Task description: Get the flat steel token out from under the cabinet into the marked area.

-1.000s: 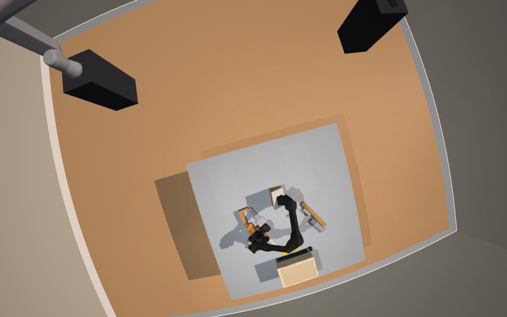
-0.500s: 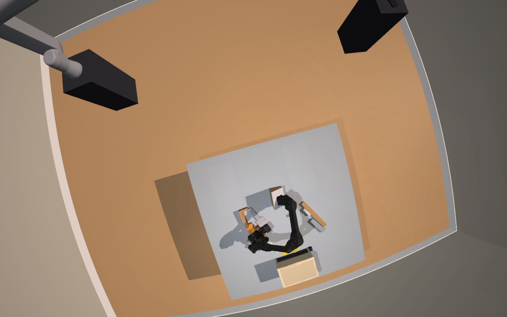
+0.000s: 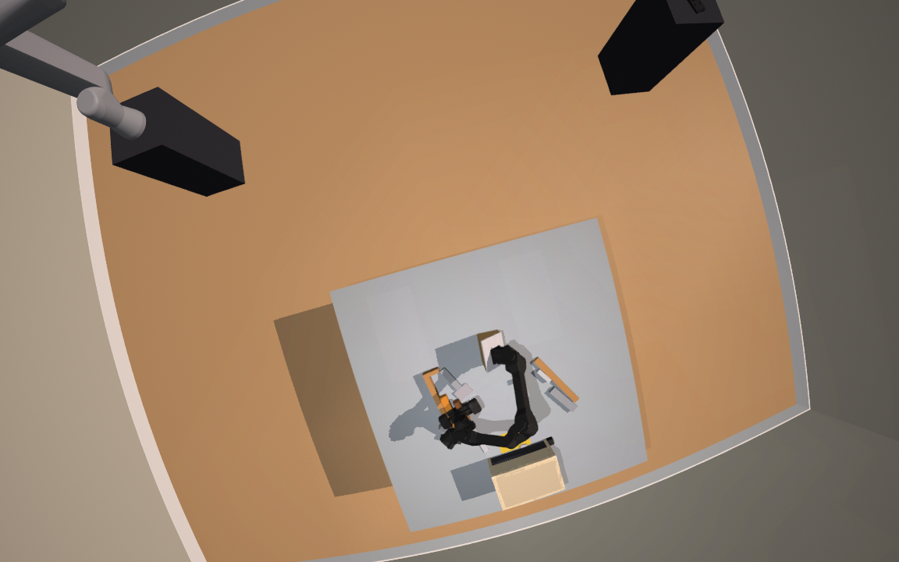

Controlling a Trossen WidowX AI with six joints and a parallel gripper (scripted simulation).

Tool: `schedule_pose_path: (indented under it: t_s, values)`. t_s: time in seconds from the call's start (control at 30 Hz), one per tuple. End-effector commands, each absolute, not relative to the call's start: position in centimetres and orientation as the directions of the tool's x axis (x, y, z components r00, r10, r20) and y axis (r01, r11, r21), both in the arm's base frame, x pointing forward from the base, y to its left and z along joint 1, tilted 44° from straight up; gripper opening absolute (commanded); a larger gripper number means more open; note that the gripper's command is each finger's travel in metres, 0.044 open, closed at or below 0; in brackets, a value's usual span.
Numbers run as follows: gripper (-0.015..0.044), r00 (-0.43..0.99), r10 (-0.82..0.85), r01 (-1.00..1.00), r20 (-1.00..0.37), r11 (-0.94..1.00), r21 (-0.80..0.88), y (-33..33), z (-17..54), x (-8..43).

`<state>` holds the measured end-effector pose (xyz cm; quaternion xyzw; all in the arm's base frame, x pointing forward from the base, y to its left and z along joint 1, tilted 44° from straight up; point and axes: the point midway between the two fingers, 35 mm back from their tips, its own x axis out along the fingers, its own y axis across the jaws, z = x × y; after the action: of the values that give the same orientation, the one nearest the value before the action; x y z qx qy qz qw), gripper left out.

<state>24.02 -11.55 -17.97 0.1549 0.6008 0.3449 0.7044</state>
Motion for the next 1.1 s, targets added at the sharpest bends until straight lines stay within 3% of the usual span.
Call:
schedule_pose_path:
  t_s: [0.0,1.07]
  values:
    - [0.0000,0.044,0.673,-0.262,-0.738,0.721,0.642,-11.58,-17.94,24.04]
    - [0.0000,0.044,0.673,-0.013,-0.738,0.739,0.673,-11.61,-17.96,24.02]
